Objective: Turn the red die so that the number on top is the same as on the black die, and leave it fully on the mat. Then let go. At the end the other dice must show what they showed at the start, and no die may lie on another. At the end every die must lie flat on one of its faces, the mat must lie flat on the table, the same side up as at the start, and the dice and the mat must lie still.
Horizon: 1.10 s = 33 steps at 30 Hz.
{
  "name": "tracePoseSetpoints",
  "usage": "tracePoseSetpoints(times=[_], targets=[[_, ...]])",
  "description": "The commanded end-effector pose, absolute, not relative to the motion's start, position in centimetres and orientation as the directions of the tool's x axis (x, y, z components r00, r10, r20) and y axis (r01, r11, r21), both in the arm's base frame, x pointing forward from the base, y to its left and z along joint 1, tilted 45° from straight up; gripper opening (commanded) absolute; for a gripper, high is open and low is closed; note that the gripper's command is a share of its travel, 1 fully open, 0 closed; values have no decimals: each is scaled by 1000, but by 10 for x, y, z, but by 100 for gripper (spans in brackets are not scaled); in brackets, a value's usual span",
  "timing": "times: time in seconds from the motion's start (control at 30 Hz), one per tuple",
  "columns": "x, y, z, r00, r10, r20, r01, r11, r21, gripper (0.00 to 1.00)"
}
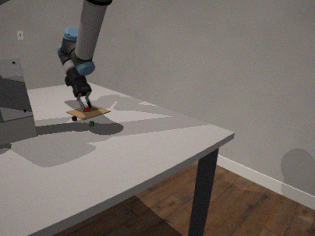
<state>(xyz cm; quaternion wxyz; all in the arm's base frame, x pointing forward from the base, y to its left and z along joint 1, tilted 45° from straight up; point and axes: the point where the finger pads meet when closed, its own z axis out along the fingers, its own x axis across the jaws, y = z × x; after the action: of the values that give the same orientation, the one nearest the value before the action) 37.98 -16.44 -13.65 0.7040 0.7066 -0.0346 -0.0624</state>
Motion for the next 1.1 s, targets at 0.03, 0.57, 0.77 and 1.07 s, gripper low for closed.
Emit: tracePoseSetpoints(times=[0.03, 0.57, 0.77, 1.07], targets=[[380, -164, -136, 990, -136, -39, 38, -7, 999, 64], [380, -164, -136, 990, -136, -39, 38, -7, 999, 64], [380, -164, -136, 990, -136, -39, 38, -7, 999, 64], [380, -164, -136, 990, -136, -39, 38, -7, 999, 34]])
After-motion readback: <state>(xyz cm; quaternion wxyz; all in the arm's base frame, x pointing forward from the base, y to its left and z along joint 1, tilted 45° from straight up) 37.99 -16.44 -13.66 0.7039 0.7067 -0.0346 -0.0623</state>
